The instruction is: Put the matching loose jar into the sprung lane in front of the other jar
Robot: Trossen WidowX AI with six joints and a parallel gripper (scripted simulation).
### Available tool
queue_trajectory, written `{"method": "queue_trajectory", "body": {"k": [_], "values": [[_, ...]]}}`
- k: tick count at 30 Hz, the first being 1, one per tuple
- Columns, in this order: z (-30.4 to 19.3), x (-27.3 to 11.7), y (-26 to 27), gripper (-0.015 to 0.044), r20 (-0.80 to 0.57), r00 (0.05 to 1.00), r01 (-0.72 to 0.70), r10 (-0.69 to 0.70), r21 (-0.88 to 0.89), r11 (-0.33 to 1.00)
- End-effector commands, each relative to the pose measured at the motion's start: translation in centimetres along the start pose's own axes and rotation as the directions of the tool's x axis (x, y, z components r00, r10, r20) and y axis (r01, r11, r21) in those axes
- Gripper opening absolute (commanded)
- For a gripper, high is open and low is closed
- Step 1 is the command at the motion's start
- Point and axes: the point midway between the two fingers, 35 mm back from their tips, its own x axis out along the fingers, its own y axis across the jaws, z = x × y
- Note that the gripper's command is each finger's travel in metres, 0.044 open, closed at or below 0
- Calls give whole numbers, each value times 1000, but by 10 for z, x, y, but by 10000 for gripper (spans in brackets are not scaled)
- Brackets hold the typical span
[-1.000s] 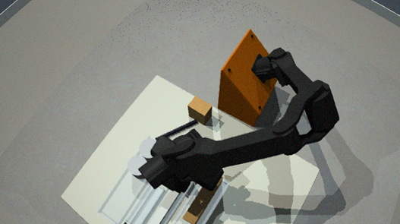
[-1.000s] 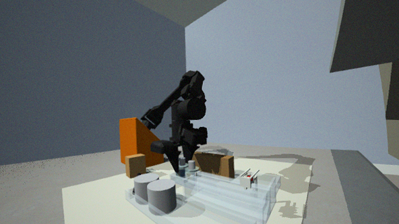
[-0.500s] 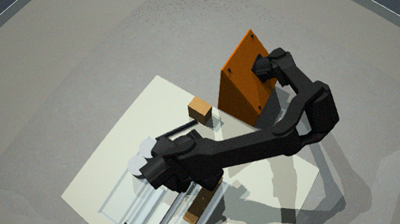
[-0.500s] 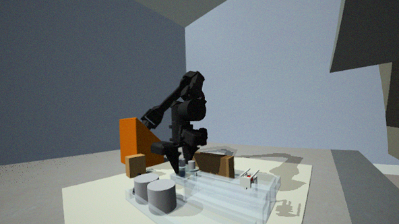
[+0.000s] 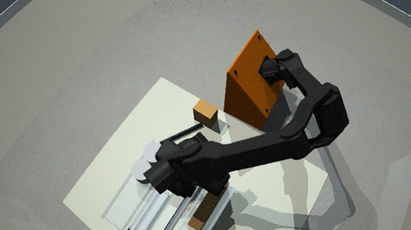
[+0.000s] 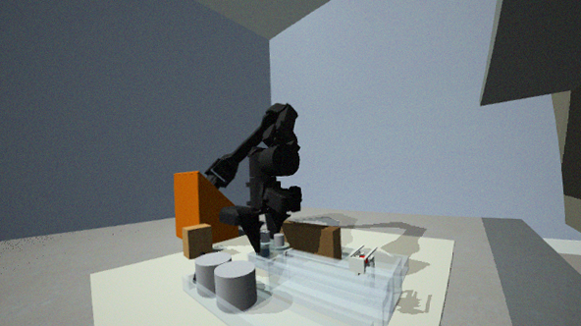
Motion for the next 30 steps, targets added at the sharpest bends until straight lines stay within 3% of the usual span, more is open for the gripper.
{"method": "queue_trajectory", "body": {"k": [1,30], "values": [[1,0,2,0,9,1000,-6,6,-7,1000],[-3,0,2,0,9,1000,-6,6,-7,1000]]}}
